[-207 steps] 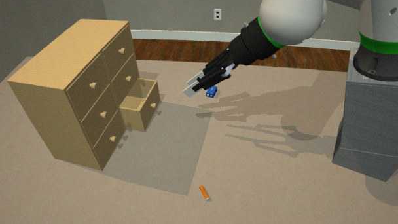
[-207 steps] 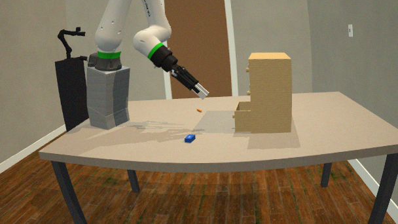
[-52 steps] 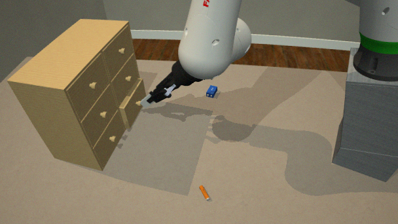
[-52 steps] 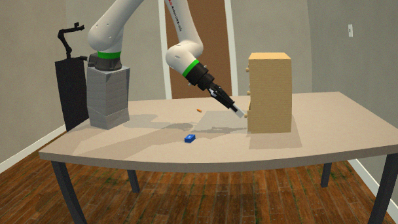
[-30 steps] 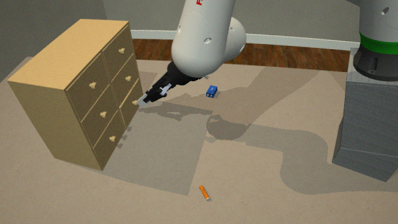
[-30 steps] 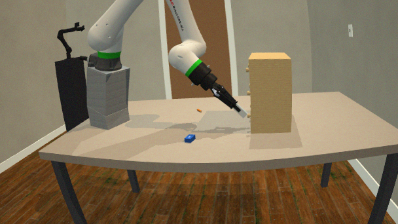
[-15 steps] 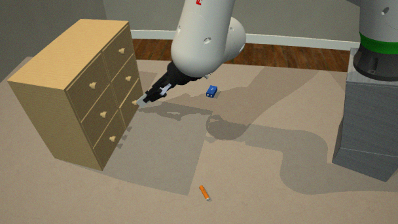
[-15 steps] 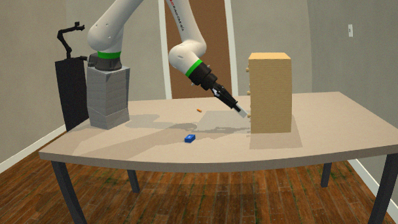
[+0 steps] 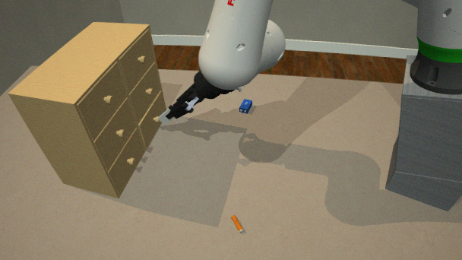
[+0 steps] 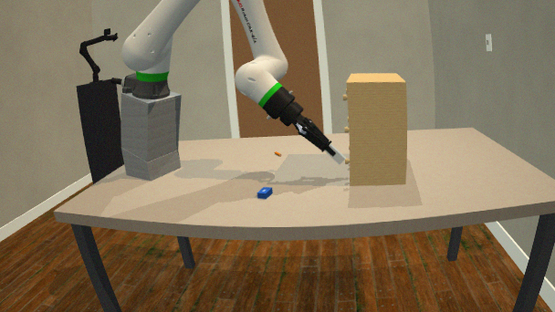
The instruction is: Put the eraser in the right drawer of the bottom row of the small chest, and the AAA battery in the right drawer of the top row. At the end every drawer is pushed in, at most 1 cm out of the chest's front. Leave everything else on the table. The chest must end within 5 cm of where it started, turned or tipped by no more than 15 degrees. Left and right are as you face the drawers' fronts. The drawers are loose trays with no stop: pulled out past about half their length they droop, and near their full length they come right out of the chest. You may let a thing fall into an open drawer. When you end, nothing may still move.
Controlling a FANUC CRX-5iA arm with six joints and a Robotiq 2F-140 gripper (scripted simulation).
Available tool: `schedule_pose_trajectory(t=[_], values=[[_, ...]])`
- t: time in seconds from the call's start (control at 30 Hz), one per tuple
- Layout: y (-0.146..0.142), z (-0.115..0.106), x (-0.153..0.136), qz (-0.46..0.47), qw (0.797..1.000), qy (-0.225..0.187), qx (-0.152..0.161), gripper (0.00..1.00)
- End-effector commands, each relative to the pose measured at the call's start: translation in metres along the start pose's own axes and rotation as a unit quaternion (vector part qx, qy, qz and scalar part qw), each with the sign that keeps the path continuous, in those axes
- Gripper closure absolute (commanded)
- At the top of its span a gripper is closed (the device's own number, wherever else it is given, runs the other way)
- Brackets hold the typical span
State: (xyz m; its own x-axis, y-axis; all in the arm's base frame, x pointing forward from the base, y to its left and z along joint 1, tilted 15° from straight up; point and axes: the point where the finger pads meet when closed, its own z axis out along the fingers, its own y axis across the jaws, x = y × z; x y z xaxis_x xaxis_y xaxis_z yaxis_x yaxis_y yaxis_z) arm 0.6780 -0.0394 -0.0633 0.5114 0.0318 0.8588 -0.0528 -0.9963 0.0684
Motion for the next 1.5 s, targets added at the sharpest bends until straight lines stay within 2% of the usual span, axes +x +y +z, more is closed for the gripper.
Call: schedule_pose_trajectory(t=[0.0,0.93,1.3,1.47], values=[[0.000,0.000,0.000,0.000,1.000,0.000,0.000,1.00],[0.000,0.000,0.000,0.000,1.000,0.000,0.000,1.00],[0.000,-0.030,-0.030,0.000,1.000,0.000,0.000,1.00],[0.000,-0.035,-0.035,0.000,1.000,0.000,0.000,1.00]])
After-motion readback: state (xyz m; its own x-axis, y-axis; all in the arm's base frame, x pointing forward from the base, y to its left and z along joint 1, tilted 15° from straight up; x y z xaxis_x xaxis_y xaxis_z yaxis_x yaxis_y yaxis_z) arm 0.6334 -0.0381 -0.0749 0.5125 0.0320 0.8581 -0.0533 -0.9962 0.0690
